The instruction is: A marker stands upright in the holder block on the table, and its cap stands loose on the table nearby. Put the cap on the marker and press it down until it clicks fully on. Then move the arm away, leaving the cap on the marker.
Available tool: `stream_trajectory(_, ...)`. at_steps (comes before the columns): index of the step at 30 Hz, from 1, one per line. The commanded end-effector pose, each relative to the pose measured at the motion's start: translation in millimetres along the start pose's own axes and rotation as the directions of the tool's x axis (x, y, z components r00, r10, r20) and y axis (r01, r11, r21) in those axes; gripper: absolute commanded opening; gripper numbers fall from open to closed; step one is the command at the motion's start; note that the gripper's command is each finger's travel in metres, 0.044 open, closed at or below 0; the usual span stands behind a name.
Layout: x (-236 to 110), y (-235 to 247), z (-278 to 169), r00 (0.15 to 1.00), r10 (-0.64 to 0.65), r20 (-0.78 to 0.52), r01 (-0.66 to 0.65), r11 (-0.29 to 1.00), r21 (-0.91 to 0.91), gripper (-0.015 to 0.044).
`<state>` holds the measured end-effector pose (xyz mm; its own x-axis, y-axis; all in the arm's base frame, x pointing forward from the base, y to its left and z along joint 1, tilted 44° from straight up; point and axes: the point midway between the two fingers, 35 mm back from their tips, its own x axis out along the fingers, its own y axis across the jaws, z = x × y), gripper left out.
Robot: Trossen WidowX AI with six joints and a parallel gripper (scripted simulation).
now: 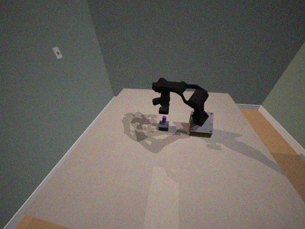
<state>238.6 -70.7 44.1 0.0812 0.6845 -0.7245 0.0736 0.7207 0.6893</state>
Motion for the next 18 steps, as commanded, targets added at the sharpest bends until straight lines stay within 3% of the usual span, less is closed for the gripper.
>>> stream_trajectory(1, 1, 0, 0, 1.000, 0.000, 0.000, 0.000, 1.000, -0.010, 0.0000)
stream_trajectory(18, 18, 0, 0, 1.000, 0.001, 0.000, -0.001, 1.000, -0.010, 0.0000)
